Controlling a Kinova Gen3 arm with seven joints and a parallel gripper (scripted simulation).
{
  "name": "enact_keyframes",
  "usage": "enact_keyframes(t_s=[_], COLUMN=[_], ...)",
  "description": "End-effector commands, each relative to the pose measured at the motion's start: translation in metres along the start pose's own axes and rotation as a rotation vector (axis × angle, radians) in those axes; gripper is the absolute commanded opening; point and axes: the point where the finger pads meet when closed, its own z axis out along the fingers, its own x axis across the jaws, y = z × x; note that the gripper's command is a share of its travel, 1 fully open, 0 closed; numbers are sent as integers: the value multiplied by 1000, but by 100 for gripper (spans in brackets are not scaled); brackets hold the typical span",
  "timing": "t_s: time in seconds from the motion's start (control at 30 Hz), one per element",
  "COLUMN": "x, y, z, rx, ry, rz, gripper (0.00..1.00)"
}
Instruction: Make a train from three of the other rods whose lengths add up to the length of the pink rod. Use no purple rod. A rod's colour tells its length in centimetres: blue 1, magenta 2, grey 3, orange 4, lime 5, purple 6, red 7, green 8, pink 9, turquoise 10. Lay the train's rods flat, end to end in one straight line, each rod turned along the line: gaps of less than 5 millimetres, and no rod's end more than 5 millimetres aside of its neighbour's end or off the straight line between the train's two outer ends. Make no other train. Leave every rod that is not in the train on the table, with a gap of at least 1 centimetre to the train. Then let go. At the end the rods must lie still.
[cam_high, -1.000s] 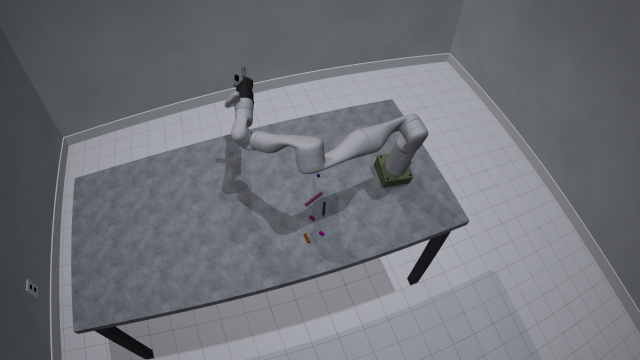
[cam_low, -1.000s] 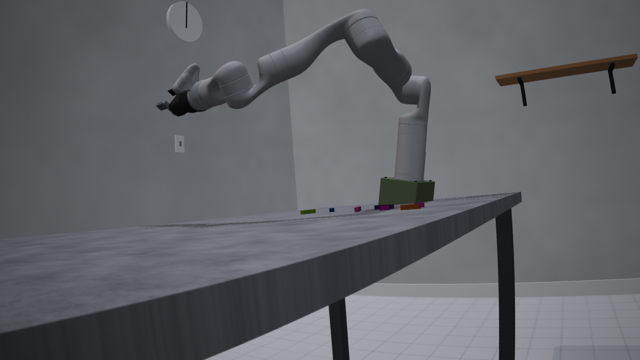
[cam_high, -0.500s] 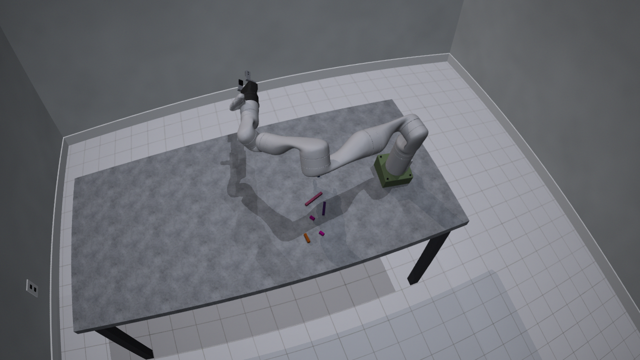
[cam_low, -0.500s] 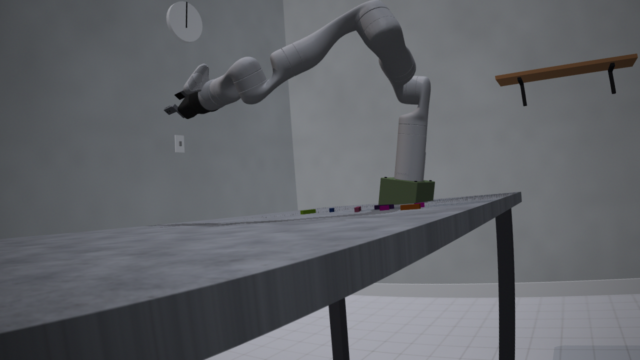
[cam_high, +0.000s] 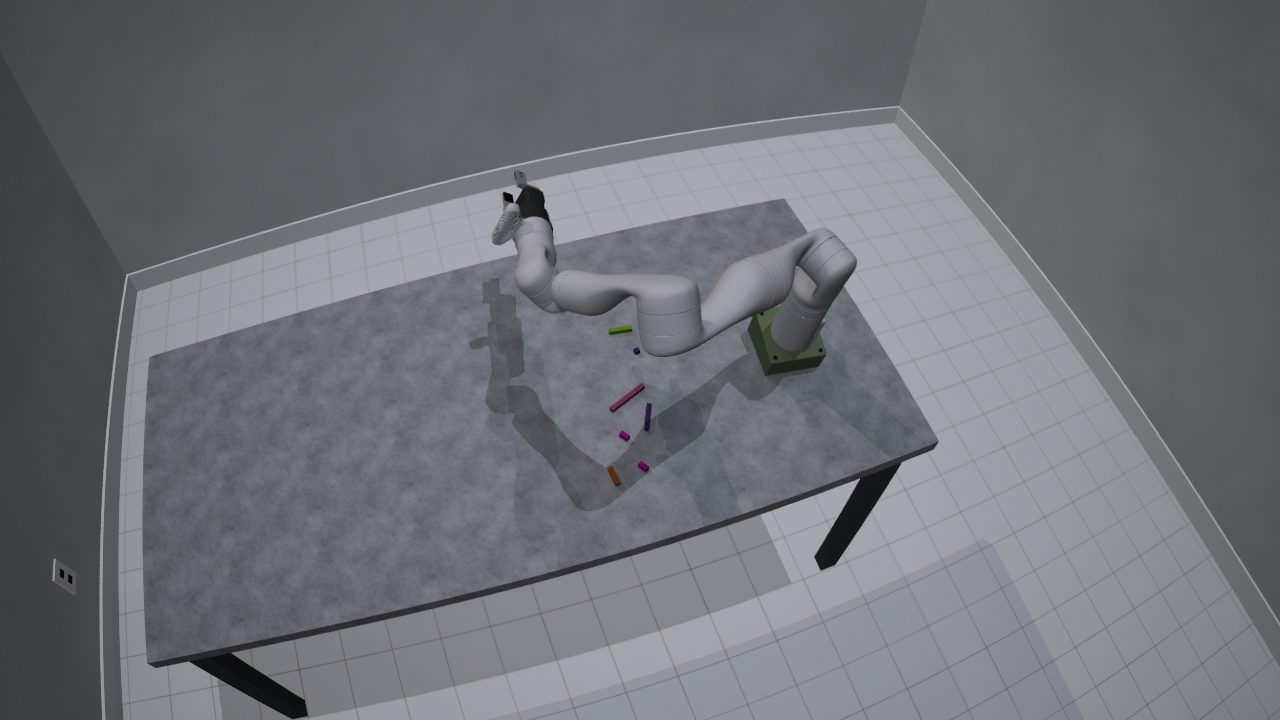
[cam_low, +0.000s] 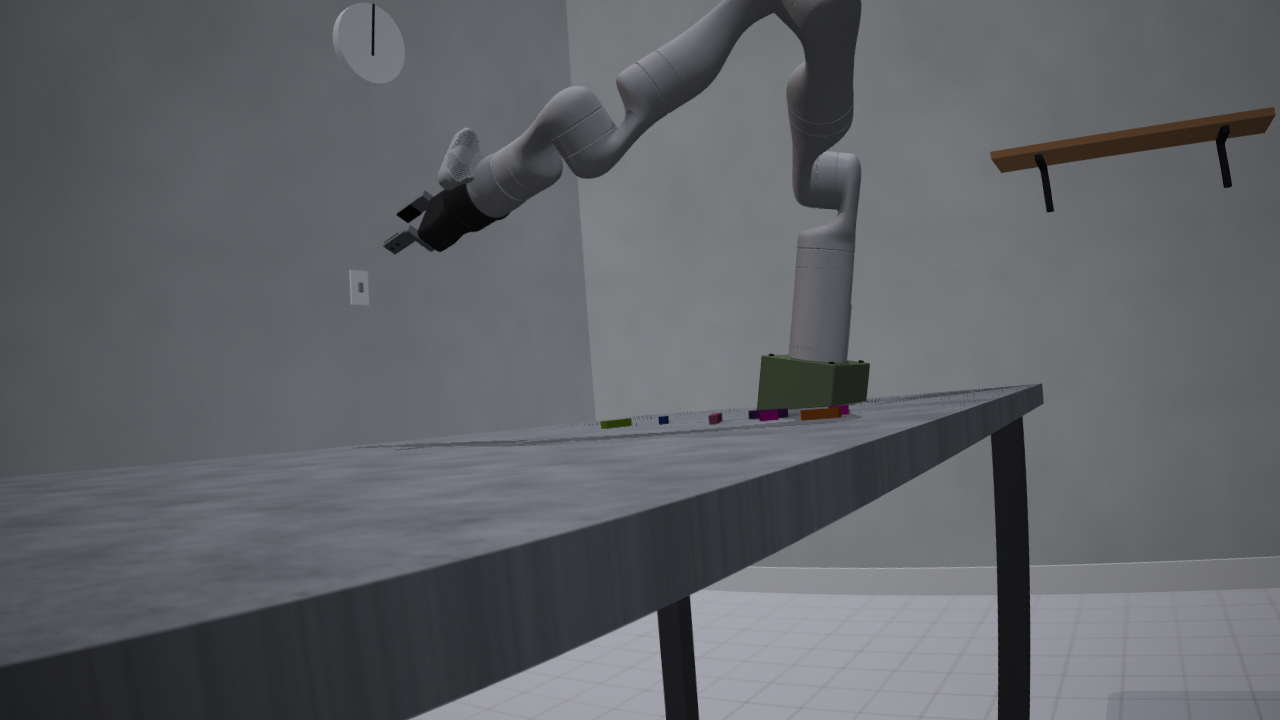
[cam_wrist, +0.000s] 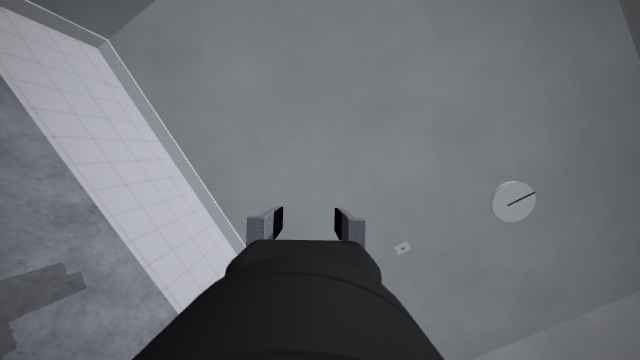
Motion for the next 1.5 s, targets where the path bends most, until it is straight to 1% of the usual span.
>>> enact_keyframes(t_s=[0.0, 0.27, 0.33, 0.4, 0.5, 0.7, 0.73, 0.8, 0.83, 0.9, 0.93, 0.97, 1.03, 1.13, 1.17, 1.2, 1.23, 1.4, 1.47], x=[-6, -23, -23, -28, -32, -43, -43, -53, -56, -56, -57, -62, -68, -75, -75, -73, -77, -86, -86], y=[17, 75, 75, 98, 122, 174, 177, 198, 208, 208, 221, 230, 248, 273, 276, 278, 283, 314, 314], z=[-38, -96, -96, -119, -140, -188, -190, -213, -222, -222, -231, -243, -263, -288, -291, -288, -298, -329, -329], rx=[1, -40, -40, -57, -84, -128, -131, -150, -160, -160, -175, -179, -191, -211, -212, -220, -218, -242, -242], ry=[-110, -316, -316, -399, -472, -648, -655, -745, -777, -777, -809, -854, -926, -1016, -1024, -1015, -1050, -1160, -1160], rz=[-38, -126, -126, -159, -183, -255, -259, -288, -302, -302, -321, -333, -361, -398, -401, -407, -412, -457, -457], gripper=[100, 100, 100, 100, 100, 100, 100, 100, 100, 100, 100, 100, 100, 100, 100, 100, 100, 100, 100])
